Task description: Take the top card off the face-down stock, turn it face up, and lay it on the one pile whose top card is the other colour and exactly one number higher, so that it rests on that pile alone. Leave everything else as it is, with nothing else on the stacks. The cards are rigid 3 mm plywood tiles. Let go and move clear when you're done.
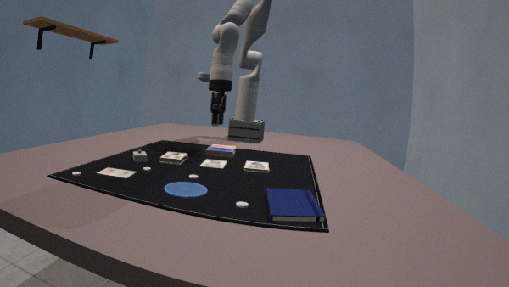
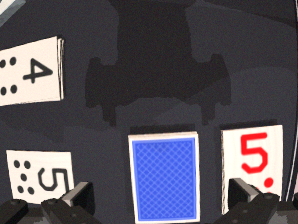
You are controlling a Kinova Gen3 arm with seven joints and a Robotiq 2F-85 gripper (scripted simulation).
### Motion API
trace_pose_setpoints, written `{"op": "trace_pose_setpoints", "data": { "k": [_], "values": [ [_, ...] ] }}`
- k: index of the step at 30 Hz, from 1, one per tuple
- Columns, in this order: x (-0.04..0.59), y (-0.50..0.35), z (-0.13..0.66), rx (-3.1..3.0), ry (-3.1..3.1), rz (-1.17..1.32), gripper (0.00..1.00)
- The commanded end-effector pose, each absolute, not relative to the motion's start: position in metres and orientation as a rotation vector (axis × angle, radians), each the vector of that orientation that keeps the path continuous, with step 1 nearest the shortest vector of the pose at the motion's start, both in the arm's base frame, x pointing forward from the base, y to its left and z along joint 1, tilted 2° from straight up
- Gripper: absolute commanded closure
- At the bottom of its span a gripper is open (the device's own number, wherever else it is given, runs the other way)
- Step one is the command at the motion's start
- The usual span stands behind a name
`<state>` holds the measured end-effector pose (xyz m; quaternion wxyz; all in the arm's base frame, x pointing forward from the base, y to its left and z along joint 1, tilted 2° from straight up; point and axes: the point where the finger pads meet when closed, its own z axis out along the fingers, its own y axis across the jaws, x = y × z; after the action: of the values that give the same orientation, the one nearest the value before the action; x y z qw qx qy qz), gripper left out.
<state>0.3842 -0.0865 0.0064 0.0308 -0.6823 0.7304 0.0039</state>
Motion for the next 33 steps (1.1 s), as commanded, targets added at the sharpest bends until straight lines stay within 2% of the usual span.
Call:
{"op": "trace_pose_setpoints", "data": {
  "k": [1, 29, 30, 33],
  "values": [
    [0.386, -0.0739, 0.0036, -2.139, 2.242, 0.033, 0.0],
    [0.3841, -0.07, 0.0027, -2.158, 2.246, 0.042, 0.0],
    [0.3841, -0.07, 0.0027, -2.158, 2.246, 0.042, 0.15],
    [0.3841, -0.07, 0.0024, -2.158, 2.246, 0.042, 0.15]
  ]
}}
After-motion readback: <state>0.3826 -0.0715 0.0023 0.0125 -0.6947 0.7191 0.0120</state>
